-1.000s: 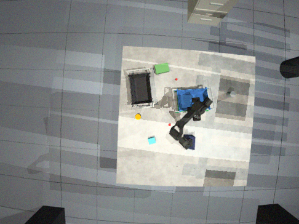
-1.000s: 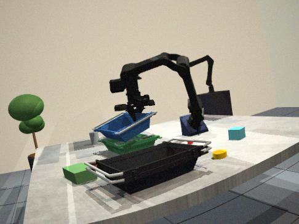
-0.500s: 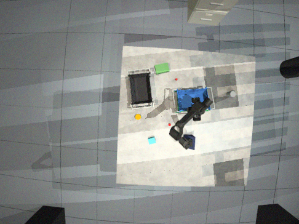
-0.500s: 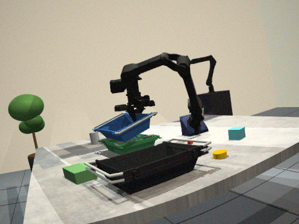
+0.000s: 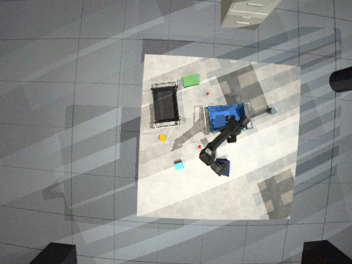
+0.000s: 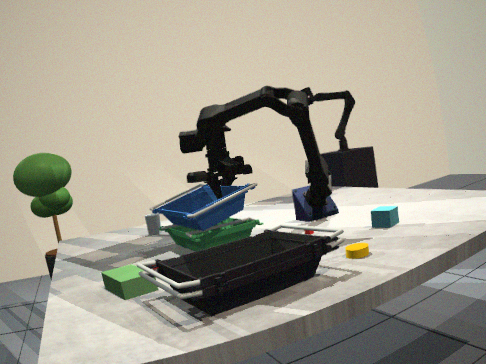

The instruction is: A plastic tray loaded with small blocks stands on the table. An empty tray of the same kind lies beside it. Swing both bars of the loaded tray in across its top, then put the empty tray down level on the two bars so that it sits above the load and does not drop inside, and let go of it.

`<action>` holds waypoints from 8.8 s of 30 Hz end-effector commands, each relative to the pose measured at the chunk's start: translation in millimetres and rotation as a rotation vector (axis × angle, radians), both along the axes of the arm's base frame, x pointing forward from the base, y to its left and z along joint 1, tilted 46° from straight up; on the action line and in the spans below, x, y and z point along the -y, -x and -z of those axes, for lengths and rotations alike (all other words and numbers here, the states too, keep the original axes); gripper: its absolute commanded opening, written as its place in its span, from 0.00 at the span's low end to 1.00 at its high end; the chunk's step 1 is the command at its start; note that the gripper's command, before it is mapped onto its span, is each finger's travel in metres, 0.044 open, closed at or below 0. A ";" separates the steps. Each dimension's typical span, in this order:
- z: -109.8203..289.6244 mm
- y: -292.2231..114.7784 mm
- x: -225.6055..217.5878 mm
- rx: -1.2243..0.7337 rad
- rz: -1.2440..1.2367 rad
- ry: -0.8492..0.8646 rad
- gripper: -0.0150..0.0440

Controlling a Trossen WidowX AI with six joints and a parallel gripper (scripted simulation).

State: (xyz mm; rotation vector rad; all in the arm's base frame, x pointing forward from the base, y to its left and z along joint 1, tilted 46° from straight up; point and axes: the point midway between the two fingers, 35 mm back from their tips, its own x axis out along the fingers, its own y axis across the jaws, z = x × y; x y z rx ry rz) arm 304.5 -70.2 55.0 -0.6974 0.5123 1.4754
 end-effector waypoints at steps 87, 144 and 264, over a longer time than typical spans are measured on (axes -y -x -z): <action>10.9 7.8 -7.5 -0.032 -0.009 0.003 0.25; 18.3 9.9 -11.8 -0.032 -0.009 0.003 0.25; 25.8 11.5 -16.2 -0.032 -0.009 0.003 0.40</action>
